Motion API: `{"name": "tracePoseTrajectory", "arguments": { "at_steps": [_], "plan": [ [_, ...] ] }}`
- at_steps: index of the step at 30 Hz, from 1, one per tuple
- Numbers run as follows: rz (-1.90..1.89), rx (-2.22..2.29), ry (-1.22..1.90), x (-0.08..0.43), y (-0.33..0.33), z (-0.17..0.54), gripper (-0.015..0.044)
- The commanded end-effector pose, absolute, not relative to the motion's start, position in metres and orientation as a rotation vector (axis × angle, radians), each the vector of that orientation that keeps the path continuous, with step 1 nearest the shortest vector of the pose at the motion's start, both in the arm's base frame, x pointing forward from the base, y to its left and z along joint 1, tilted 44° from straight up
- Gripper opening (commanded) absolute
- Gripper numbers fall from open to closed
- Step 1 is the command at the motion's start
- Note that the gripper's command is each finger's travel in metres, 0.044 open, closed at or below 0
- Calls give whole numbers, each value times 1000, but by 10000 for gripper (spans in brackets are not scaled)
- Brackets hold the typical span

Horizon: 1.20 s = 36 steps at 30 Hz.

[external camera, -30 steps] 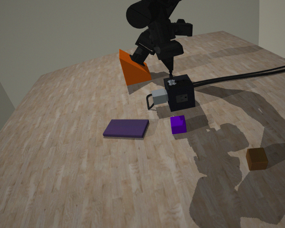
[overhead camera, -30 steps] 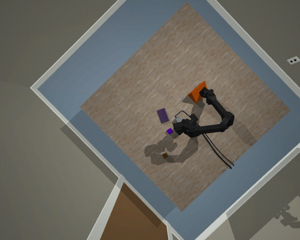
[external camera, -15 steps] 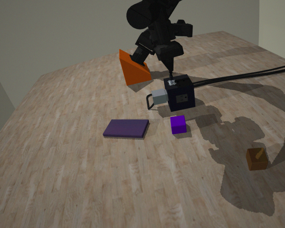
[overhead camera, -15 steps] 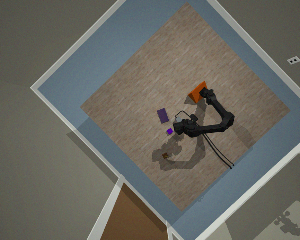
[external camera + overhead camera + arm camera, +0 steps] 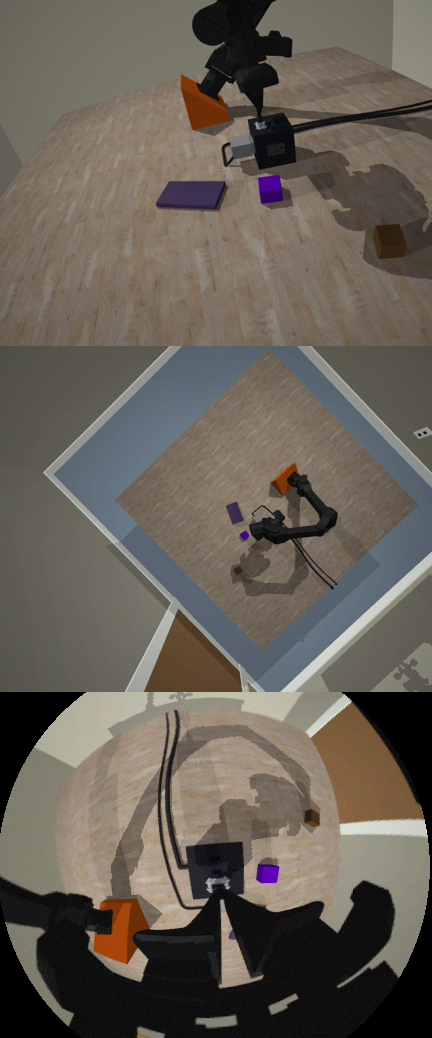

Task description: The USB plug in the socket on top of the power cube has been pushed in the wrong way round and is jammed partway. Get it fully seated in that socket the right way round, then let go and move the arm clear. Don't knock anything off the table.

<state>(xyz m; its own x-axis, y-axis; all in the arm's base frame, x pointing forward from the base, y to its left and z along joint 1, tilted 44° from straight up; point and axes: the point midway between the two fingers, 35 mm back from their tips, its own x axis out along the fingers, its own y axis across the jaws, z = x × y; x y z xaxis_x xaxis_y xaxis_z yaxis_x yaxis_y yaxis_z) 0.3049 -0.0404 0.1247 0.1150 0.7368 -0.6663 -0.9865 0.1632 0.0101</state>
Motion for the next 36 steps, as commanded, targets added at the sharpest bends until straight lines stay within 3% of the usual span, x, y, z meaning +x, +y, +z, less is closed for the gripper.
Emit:
{"name": "tracePoseTrajectory", "arguments": {
  "at_steps": [1,36],
  "plan": [
    [1339,-499,608,306,-40,125,0],
    [1339,-499,608,306,-37,122,0]
  ]
}}
